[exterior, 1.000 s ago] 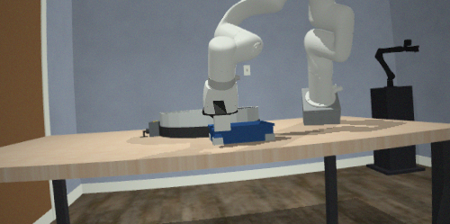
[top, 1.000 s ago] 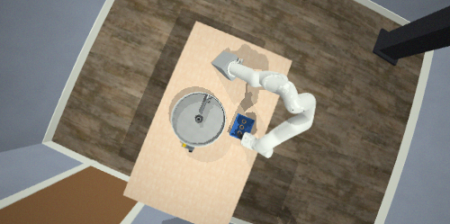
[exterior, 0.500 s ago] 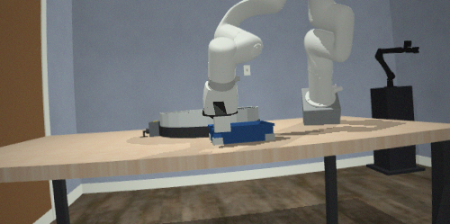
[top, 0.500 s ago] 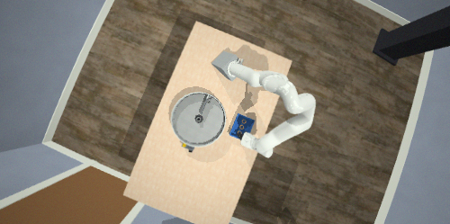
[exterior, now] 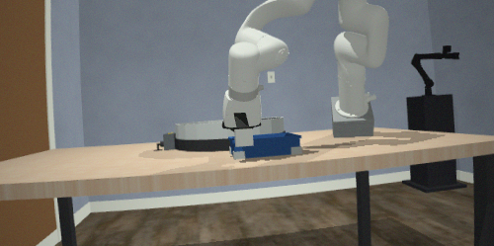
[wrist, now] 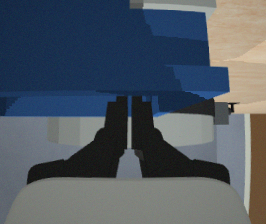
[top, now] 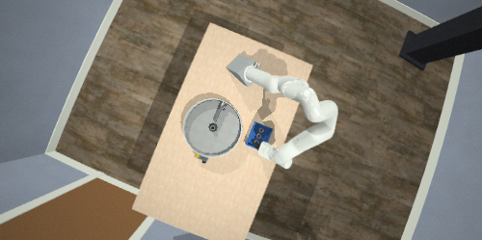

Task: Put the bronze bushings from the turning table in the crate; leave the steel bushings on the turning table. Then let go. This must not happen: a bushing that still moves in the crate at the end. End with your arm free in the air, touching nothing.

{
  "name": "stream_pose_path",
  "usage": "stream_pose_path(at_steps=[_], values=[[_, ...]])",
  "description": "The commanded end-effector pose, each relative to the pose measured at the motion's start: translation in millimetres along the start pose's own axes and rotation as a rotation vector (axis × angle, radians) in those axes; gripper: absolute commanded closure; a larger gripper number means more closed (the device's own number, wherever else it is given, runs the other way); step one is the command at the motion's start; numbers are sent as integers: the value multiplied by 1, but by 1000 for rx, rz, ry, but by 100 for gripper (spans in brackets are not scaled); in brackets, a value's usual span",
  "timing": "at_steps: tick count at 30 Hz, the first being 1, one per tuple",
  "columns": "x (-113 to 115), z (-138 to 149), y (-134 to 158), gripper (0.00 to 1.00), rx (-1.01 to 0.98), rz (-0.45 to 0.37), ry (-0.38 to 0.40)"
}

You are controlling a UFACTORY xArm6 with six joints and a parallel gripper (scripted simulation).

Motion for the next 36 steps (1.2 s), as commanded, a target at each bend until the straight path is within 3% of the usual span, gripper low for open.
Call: stream_pose_path(at_steps=[1,10,11,36], values=[[1,1,0,100,-1,2,3],[1,1,0,100,-1,2,3],[1,1,0,88,-1,2,3],[1,1,0,88,-1,2,3]])
Point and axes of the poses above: the point where the finger pads meet when closed, its own x axis back along the fingers, its own z axis across the jaws, y = z × x, the point moved 4 cm from there along x, back along the fingers, and after that the axes turned 11 degrees about -x, right-handed, at the moved point
